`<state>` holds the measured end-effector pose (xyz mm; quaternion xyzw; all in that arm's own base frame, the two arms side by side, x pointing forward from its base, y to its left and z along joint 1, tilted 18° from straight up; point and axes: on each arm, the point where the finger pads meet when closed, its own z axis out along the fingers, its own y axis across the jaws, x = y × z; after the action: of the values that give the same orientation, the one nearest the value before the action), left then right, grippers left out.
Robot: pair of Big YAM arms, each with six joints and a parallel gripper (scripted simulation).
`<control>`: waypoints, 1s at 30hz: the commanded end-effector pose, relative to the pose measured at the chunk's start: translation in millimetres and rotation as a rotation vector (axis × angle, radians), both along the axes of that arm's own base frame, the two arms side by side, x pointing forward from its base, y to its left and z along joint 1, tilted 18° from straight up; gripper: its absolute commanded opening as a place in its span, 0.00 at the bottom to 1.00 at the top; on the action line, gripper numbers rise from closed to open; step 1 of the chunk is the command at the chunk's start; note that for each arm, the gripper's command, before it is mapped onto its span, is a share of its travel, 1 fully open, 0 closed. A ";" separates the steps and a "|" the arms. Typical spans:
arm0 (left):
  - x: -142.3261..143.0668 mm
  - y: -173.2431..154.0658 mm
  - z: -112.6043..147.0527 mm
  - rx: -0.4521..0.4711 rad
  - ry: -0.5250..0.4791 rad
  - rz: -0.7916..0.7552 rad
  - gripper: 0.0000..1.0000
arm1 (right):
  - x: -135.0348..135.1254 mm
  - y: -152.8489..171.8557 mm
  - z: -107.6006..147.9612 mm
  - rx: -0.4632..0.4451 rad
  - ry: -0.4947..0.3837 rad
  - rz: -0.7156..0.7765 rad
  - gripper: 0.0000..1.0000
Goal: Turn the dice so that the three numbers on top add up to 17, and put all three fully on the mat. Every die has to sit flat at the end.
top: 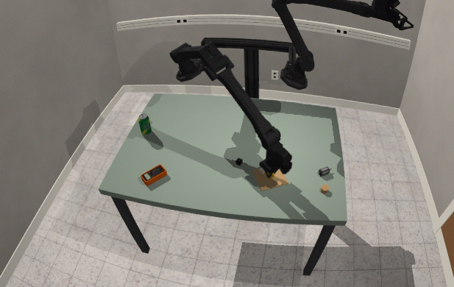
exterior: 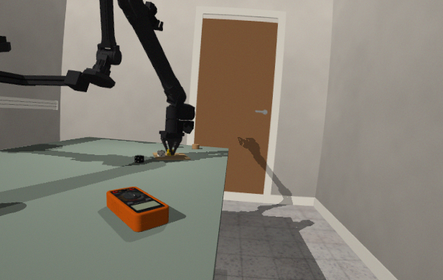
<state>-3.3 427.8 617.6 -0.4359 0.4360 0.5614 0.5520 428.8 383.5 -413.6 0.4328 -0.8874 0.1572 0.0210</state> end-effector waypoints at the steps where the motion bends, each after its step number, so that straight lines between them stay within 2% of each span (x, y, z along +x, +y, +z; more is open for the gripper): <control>1: -3.9 -16.3 21.4 0.059 -0.007 0.008 1.00 | 15.5 8.4 -1.9 0.023 -0.022 0.004 0.20; 29: -3.9 -16.3 21.4 0.059 -0.007 0.008 1.00 | 19.7 8.7 -1.7 0.027 -0.027 0.000 0.20; 30: -3.9 -16.3 21.4 0.059 -0.007 0.008 1.00 | 19.7 8.7 -1.8 0.027 -0.027 0.000 0.24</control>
<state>-3.3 427.8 617.6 -0.4359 0.4360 0.5614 0.5520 429.8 383.6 -413.9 0.4322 -0.8877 0.1571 0.0203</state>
